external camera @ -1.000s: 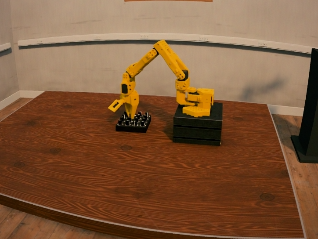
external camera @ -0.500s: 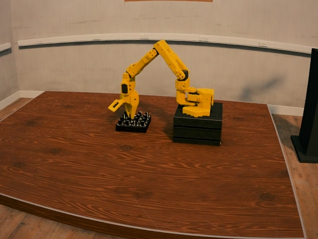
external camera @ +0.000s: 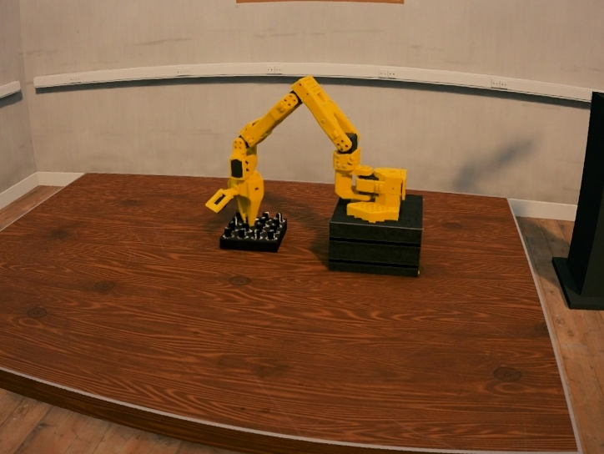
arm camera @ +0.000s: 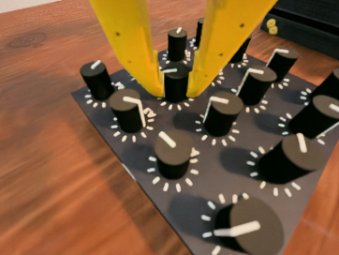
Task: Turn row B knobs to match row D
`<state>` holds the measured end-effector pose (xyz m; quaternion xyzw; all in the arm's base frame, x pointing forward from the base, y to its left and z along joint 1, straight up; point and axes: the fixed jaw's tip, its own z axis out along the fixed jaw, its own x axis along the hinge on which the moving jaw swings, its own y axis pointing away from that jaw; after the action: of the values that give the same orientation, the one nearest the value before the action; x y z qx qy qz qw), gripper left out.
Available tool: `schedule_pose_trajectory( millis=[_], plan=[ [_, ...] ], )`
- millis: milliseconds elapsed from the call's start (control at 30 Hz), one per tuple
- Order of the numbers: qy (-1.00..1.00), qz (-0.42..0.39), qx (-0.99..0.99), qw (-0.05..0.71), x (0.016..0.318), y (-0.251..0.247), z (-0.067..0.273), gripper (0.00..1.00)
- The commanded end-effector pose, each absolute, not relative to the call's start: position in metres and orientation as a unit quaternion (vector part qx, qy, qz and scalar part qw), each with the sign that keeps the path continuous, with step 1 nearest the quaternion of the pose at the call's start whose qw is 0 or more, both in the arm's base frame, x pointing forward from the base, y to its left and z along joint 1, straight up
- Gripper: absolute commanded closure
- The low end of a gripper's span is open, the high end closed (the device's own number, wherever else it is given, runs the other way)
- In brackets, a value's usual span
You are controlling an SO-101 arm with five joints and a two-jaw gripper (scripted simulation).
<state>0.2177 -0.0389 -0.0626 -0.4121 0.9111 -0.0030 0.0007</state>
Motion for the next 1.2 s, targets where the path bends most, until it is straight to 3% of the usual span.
schedule_pose_trajectory(
  millis=[0, 1167],
  plan=[
    [0.914, 0.001, -0.407, -0.001, 0.2171, -0.0386, -0.0637, 0.98],
    [0.914, 0.001, -0.407, -0.001, 0.2155, -0.0392, -0.0600, 0.92]
  ],
)
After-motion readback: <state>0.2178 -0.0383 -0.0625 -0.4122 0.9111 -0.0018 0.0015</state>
